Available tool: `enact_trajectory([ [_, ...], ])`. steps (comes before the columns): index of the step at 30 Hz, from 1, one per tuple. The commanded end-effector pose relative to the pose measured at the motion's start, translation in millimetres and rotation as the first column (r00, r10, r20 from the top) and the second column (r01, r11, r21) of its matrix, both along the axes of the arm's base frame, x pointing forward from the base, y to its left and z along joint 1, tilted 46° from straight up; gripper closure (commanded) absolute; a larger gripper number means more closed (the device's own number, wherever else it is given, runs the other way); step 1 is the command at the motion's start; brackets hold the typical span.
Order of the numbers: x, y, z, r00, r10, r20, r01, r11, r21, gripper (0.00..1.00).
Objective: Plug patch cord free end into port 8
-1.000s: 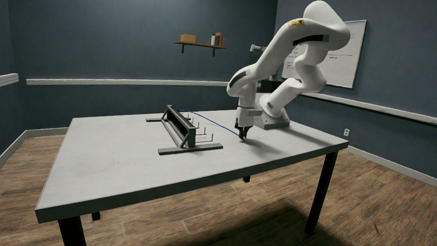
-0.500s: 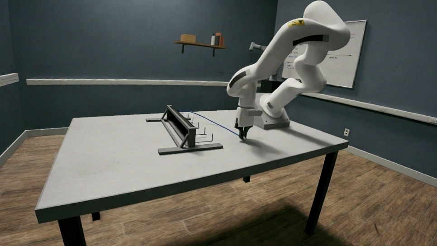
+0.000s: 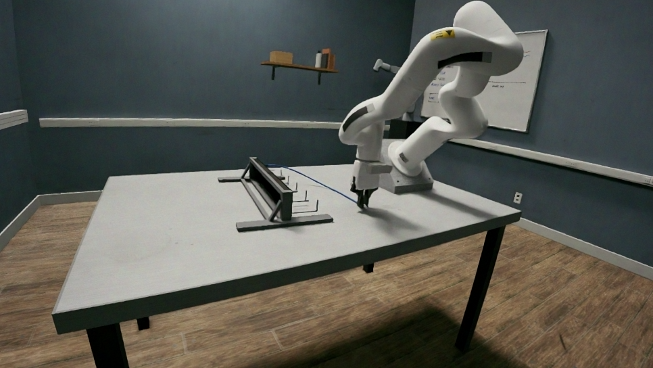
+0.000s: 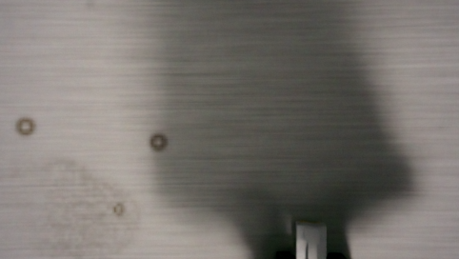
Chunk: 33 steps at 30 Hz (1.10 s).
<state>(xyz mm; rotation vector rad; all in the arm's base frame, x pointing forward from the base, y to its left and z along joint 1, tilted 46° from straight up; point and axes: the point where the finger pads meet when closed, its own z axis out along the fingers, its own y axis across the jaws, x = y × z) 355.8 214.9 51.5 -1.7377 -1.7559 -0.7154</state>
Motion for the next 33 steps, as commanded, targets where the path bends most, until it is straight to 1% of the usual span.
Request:
enact_trajectory([
  [1,0.5,-0.2,0.2,1.000,-0.001,0.001,0.001,1.000,0.000,1.00],
  [18,0.5,-1.4,1.4,1.000,-0.001,0.001,0.001,1.000,0.000,1.00],
  [33,0.9,-12.0,11.8,1.000,-0.001,0.001,0.001,1.000,0.000,1.00],
])
